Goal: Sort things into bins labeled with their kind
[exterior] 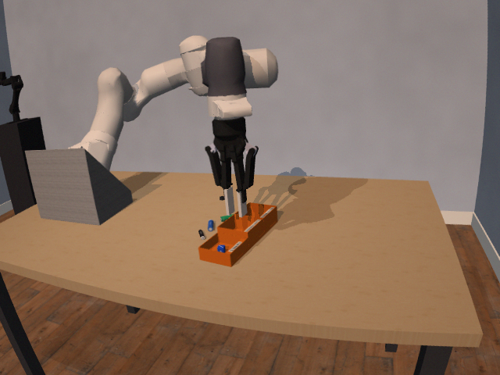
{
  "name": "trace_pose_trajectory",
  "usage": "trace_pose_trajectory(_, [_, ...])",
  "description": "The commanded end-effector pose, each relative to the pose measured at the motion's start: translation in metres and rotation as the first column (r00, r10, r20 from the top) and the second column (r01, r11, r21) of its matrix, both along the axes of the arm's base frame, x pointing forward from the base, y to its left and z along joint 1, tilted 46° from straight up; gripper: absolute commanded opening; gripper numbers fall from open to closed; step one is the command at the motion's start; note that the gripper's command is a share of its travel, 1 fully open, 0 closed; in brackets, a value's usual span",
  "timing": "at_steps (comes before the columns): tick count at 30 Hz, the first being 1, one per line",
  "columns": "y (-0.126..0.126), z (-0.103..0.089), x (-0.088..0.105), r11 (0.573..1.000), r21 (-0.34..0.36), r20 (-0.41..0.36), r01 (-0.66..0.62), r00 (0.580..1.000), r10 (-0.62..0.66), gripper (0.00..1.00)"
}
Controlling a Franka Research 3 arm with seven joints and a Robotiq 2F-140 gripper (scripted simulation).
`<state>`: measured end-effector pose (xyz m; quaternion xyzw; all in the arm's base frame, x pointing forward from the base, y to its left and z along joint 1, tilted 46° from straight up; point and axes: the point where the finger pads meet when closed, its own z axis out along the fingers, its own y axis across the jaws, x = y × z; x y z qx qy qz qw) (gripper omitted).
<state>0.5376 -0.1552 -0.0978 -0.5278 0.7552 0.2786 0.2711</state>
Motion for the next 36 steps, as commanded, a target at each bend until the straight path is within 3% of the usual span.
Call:
trace_pose_trajectory(1, [0.000, 0.001, -0.001, 1.000, 0.000, -0.005, 0.000, 1.000, 0.000, 0.18])
trace_pose_trajectory(5, [0.023, 0.022, -0.013, 0.992, -0.026, 0.116, -0.120, 0.986, 0.122, 0.19])
trace_pose_trajectory(15, [0.079, 0.075, -0.045, 0.974, -0.030, 0.207, -0.224, 0.952, 0.226, 0.19])
trace_pose_trajectory(17, [0.079, 0.075, -0.045, 0.974, -0.030, 0.207, -0.224, 0.952, 0.226, 0.19])
trace_pose_trajectory(32, [0.164, 0.154, -0.092, 0.907, -0.068, 0.388, -0.416, 0.827, 0.408, 0.19])
trace_pose_trajectory(34, [0.164, 0.154, -0.092, 0.907, -0.068, 0.388, -0.416, 0.827, 0.408, 0.19])
trace_pose_trajectory(36, [0.175, 0.164, -0.098, 0.884, -0.085, 0.431, -0.459, 0.783, 0.448, 0.19])
